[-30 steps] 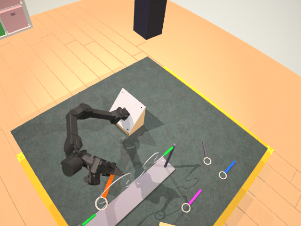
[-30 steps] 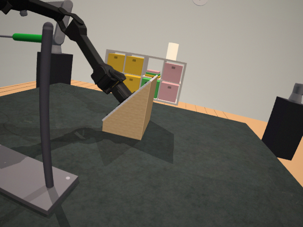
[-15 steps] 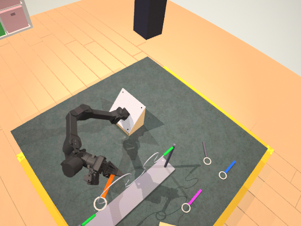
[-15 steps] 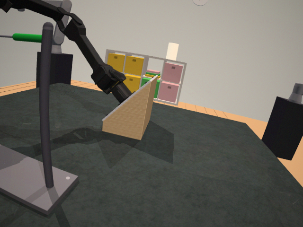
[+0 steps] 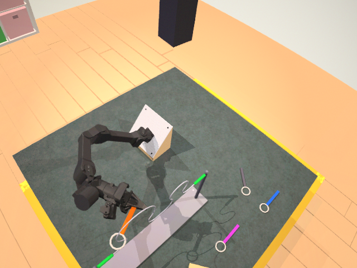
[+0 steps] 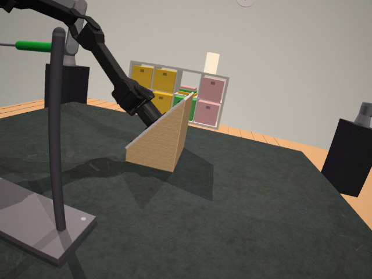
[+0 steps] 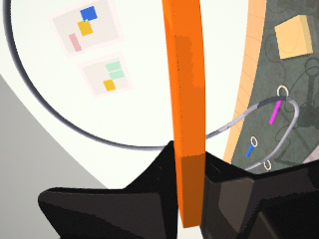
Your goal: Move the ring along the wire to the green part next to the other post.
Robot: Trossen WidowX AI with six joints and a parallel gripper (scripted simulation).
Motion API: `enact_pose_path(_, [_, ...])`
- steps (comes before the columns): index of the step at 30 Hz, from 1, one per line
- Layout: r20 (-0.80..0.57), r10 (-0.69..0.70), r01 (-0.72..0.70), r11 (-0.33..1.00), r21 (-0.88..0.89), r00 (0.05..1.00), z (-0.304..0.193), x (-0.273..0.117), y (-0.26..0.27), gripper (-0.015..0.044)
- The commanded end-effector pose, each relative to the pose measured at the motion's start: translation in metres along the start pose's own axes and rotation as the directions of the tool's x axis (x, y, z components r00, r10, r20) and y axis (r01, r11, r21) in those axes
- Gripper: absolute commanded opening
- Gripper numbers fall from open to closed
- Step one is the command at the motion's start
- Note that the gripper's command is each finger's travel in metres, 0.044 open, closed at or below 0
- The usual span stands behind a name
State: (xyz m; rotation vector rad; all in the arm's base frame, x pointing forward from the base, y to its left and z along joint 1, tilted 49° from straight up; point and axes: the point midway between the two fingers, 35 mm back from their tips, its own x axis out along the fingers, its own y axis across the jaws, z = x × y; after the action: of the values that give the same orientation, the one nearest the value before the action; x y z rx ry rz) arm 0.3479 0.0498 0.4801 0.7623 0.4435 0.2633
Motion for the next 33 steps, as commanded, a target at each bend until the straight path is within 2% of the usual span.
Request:
enact_pose_path(1, [0.007,-0.015,0.015,0.999,-0.046,1.0,0.001,-0.001,0.001,-0.015])
enact_pose_path(33, [0.066,-0.182,0.194,0.915,-0.353,0.981,0.004,-0.001,-0.014,-0.015])
